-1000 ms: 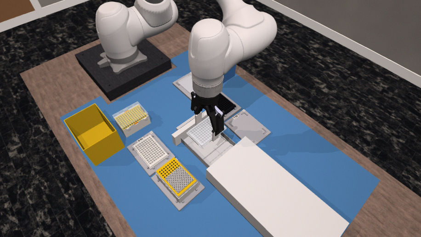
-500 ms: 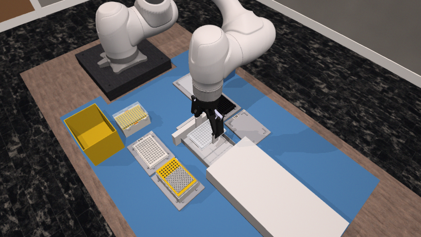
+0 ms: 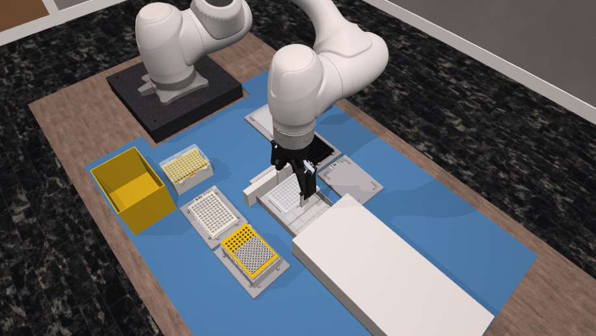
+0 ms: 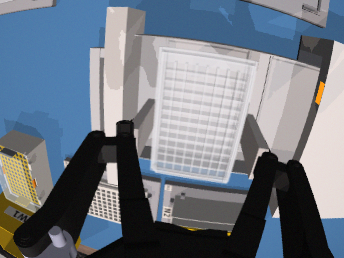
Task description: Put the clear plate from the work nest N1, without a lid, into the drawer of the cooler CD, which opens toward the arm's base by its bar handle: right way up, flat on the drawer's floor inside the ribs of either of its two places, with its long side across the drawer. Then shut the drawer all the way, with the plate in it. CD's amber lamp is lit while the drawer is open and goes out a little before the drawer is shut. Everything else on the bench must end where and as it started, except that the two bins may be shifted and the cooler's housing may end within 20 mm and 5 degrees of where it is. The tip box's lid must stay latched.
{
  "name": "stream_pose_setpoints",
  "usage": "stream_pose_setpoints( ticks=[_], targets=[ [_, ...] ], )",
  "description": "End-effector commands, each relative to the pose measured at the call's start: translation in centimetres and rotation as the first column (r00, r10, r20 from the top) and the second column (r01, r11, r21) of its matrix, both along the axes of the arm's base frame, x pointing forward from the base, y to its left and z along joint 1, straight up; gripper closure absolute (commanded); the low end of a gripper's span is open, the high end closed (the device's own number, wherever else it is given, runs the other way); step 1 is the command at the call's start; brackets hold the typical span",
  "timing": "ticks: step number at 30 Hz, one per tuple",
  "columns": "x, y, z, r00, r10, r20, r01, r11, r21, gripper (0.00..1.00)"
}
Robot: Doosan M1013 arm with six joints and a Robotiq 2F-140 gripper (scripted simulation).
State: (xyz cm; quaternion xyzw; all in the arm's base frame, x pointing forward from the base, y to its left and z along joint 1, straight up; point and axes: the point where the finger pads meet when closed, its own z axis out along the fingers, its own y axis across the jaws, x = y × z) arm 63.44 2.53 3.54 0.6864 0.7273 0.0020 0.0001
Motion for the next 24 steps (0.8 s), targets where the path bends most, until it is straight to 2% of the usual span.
stream_pose_setpoints(
  ticks=[1,24],
  targets=[
    [0.0,0.0,-0.4,1.000,0.000,0.000,0.000,1.000,0.000,1.00],
    [0.0,0.0,-3.2,1.000,0.000,0.000,0.000,1.000,0.000,1.00]
  ],
)
